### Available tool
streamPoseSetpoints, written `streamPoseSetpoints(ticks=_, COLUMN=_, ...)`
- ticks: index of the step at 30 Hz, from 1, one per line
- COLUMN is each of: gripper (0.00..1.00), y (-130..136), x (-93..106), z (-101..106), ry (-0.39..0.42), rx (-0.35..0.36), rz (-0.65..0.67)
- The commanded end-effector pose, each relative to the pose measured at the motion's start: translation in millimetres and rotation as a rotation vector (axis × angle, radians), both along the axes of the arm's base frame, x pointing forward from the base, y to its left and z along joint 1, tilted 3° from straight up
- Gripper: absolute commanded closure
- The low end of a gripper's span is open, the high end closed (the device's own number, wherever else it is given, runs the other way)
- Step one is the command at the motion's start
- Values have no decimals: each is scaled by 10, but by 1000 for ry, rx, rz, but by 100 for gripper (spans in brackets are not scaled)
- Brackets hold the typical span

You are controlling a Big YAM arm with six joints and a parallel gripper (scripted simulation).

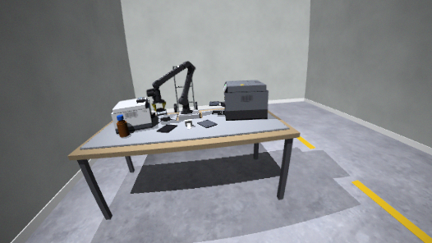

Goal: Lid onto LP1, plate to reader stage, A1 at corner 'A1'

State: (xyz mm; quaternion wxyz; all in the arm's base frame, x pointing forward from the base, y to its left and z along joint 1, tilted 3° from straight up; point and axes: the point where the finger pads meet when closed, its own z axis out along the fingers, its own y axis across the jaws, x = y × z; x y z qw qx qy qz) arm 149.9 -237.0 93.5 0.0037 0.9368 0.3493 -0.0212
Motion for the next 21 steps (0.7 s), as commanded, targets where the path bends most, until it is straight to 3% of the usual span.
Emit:
streamPoseSetpoints(ticks=1, gripper=15, y=-257, x=110, z=191, ry=-37, rx=-54, rz=62)
streamPoseSetpoints(ticks=9, gripper=15, y=-189, x=366, z=162, ry=-36, rx=-45, rz=136)
streamPoseSetpoints(ticks=15, gripper=15, y=-142, x=200, z=127, ry=-20, rx=-25, rz=199)
streamPoseSetpoints(ticks=21, gripper=15, y=-68, x=437, z=102, ry=-19, rx=-18, rz=273)
